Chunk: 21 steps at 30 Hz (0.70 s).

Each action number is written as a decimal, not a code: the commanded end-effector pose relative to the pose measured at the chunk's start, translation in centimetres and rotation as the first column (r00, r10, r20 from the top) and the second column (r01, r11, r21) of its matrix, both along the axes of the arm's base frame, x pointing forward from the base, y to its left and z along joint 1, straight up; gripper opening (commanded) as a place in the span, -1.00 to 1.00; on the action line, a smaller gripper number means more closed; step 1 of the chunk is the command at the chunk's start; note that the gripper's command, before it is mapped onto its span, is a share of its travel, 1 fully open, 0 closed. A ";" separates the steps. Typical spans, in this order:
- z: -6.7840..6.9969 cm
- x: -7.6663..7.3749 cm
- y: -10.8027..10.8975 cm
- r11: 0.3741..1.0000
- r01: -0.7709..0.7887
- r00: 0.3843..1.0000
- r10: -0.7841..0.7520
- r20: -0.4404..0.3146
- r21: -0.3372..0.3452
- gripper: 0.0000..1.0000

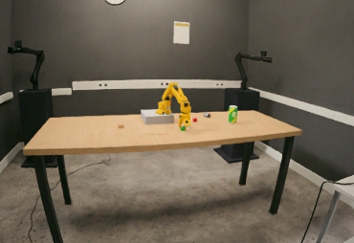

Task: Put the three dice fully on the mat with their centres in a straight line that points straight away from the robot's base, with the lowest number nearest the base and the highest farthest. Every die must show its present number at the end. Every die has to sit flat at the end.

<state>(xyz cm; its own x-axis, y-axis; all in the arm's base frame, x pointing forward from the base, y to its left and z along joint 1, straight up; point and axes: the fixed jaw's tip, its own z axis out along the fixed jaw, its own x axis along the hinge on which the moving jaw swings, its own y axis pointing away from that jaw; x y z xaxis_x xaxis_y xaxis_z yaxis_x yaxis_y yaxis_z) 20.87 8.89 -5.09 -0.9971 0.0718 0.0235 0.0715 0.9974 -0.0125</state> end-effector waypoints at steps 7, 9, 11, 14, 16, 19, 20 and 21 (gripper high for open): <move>0.1 -0.1 -0.4 1.000 -0.002 1.000 0.002 0.002 0.003 -0.73; 0.1 -0.1 -0.4 1.000 -0.002 1.000 0.002 0.002 0.003 -0.74; 0.1 -0.1 -0.4 1.000 -0.002 1.000 0.002 0.002 0.003 -0.75; 0.1 -0.1 -0.4 1.000 -0.002 1.000 0.002 0.002 0.003 -0.75; 0.1 -0.1 -0.4 1.000 -0.002 1.000 0.002 0.002 0.003 -0.75; 0.1 -0.1 -0.4 1.000 -0.002 1.000 0.002 0.002 0.002 -0.75; 0.1 -0.1 -0.4 1.000 -0.002 1.000 0.002 0.002 0.002 -0.76; 0.1 -0.1 -0.4 1.000 -0.002 1.000 0.002 0.002 0.002 -0.78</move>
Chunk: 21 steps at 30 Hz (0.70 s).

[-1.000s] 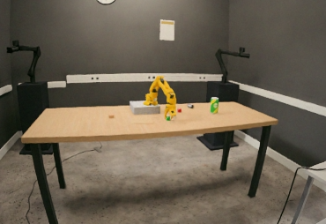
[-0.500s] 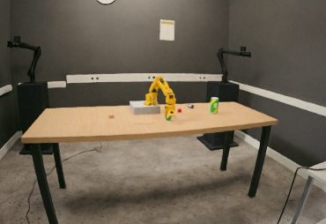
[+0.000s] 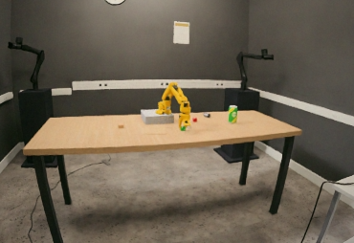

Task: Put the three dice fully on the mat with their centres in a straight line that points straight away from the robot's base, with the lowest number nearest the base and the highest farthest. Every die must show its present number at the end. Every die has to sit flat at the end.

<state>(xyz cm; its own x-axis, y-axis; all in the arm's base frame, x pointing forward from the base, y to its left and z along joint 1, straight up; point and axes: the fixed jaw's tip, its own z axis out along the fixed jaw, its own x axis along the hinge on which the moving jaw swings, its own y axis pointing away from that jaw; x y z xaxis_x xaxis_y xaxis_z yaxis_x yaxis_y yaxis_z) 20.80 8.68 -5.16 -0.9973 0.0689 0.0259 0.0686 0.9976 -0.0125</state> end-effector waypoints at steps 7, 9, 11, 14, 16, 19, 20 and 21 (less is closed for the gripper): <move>0.1 0.0 -0.2 1.000 0.001 1.000 -0.001 0.004 0.002 -0.97; 0.1 0.0 -0.2 1.000 0.001 1.000 -0.001 0.004 0.002 -1.00; 0.1 0.0 -0.2 1.000 0.001 1.000 -0.001 0.004 0.002 -1.00; 0.1 0.0 -0.2 1.000 0.001 1.000 -0.001 0.004 0.002 -1.00; 0.2 0.0 -0.2 1.000 0.001 1.000 -0.001 0.004 0.002 -1.00; 0.4 0.1 -0.2 1.000 0.001 1.000 -0.001 0.004 0.002 -1.00; 0.5 0.1 -0.2 1.000 0.001 1.000 -0.001 0.004 0.002 -1.00; 0.7 0.1 -0.2 1.000 0.001 1.000 -0.001 0.004 0.002 -1.00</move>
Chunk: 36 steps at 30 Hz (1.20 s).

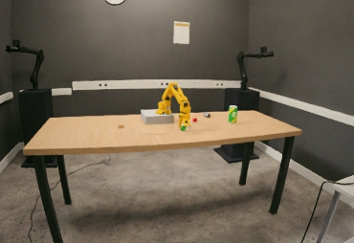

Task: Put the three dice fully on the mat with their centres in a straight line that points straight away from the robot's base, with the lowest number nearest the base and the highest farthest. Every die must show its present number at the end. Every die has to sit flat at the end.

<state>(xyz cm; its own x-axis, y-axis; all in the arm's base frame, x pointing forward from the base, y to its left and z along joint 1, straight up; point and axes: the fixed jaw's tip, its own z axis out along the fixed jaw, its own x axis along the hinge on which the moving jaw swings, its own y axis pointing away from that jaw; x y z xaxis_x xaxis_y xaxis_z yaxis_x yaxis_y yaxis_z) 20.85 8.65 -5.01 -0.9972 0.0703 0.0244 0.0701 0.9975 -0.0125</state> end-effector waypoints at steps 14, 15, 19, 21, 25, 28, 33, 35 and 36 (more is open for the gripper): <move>3.9 0.2 -0.1 1.000 0.000 1.000 0.000 0.003 0.003 -1.00; 4.2 0.1 -0.1 1.000 0.000 1.000 0.000 0.003 0.003 -1.00; 4.8 0.1 -0.1 1.000 0.000 1.000 0.000 0.003 0.002 -1.00; 5.0 0.1 -0.1 1.000 0.000 1.000 0.000 0.003 0.002 -1.00; 5.0 0.1 -0.1 1.000 0.000 1.000 0.000 0.003 0.002 -1.00; 5.0 0.1 -0.1 1.000 0.001 1.000 -0.001 0.003 0.003 -1.00; 5.0 0.4 -0.6 1.000 0.025 1.000 -0.025 0.003 0.003 -1.00; 5.0 0.7 -1.1 0.999 0.049 0.999 -0.049 0.003 0.003 -1.00; 5.0 0.8 -1.4 0.998 0.064 0.998 -0.064 0.003 0.003 -1.00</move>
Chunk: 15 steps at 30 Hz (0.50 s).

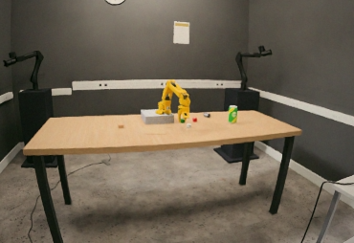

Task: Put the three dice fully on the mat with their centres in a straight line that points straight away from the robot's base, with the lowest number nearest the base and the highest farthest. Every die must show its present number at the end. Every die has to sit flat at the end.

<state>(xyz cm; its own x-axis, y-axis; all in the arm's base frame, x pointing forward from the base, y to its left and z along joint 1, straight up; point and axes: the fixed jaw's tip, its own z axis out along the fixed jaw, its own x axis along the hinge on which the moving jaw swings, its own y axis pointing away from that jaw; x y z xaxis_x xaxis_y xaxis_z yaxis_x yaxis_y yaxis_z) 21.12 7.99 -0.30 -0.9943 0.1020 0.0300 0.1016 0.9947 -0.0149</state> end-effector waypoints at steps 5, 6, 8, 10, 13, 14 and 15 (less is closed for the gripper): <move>0.2 1.7 -3.1 0.990 0.144 0.990 -0.144 0.010 0.004 -1.00; 0.2 1.7 -3.1 0.990 0.144 0.990 -0.144 0.010 0.004 -1.00; 0.2 1.9 -3.8 0.985 0.172 0.985 -0.172 0.010 0.005 -1.00; 0.2 2.4 -5.2 0.972 0.233 0.972 -0.233 0.010 0.005 -1.00; 0.1 3.0 -7.6 0.944 0.330 0.944 -0.330 0.010 0.005 -1.00; 0.1 3.1 -8.4 0.932 0.363 0.932 -0.363 0.010 0.005 -1.00; 0.1 3.2 -9.3 0.919 0.395 0.919 -0.395 0.010 0.005 -1.00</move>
<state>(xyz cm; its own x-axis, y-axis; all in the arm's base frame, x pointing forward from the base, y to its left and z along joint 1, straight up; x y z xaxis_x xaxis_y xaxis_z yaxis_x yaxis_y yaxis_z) 23.78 1.21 -0.13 -0.9165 0.3998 0.0136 0.3997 0.9166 -0.0074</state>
